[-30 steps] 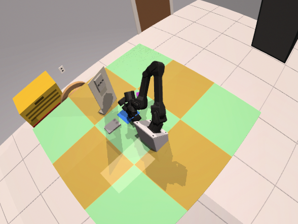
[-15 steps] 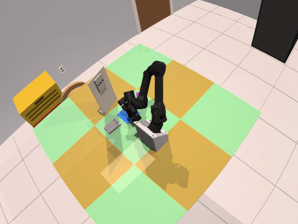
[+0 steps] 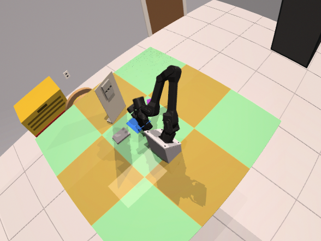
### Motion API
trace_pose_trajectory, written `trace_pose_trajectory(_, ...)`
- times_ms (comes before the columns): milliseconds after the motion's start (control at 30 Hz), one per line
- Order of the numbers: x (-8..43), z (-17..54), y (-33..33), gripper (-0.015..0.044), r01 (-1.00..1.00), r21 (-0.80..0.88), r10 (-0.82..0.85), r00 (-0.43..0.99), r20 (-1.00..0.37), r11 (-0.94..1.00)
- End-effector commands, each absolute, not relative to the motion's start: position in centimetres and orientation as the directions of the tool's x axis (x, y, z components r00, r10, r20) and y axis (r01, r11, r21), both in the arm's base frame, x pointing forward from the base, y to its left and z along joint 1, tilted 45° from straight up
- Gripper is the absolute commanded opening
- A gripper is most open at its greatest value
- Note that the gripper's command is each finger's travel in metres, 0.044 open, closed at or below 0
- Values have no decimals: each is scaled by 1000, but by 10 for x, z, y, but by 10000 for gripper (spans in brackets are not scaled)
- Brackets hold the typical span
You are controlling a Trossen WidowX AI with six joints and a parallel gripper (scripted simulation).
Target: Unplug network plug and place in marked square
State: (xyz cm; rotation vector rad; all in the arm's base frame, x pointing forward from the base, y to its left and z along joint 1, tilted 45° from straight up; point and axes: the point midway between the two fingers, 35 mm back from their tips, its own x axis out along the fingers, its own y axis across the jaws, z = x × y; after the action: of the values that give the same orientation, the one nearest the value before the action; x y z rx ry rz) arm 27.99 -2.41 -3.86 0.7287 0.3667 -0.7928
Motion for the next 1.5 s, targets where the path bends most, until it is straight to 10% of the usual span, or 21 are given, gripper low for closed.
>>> trace_pose_trajectory(0,276,-37,-22,156,751,452,-512,659,-551,481)
trace_pose_trajectory(1467,275,-14,10,156,758,450,-508,651,-565,472)
